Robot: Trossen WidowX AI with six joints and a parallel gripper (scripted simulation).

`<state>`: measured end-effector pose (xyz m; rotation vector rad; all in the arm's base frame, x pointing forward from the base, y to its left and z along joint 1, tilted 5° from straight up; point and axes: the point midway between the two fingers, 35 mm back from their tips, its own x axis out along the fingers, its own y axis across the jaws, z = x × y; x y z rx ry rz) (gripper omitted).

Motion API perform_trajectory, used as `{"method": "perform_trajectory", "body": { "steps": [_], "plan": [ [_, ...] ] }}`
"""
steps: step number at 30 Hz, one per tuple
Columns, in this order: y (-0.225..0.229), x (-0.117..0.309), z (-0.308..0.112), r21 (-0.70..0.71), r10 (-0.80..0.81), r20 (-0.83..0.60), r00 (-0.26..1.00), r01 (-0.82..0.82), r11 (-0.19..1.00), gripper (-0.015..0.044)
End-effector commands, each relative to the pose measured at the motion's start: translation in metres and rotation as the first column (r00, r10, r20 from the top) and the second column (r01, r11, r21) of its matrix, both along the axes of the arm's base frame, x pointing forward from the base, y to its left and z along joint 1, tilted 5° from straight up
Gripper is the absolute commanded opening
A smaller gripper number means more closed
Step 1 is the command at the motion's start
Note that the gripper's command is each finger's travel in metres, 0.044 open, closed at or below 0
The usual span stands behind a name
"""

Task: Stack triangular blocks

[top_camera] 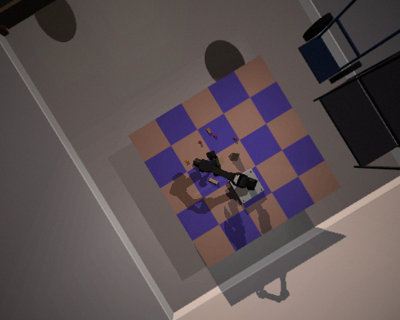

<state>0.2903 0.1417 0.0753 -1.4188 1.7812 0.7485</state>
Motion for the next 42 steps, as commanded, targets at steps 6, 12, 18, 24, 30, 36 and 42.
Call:
{"method": "perform_trajectory", "body": {
  "steps": [6, 12, 18, 24, 30, 36, 42],
  "plan": [
    [-0.0019, -0.0008, 0.0, 0.033, -0.18, 0.127, 0.976, 0.177, 0.984, 0.0],
    [-0.0034, -0.0014, 0.0003, 0.084, -0.345, 0.229, 0.91, 0.335, 0.939, 0.0],
    [-0.0049, -0.002, 0.0007, 0.15, -0.501, 0.311, 0.807, 0.479, 0.865, 0.0],
    [-0.0064, -0.0025, 0.0011, 0.228, -0.642, 0.371, 0.671, 0.604, 0.764, 0.0],
    [-0.0077, -0.003, 0.0016, 0.313, -0.76, 0.405, 0.508, 0.704, 0.638, 0.0],
    [-0.0091, -0.0035, 0.0021, 0.398, -0.85, 0.414, 0.326, 0.775, 0.491, 0.0],
    [-0.0103, -0.004, 0.0028, 0.48, -0.908, 0.399, 0.132, 0.813, 0.329, 0.0]
  ]
}}
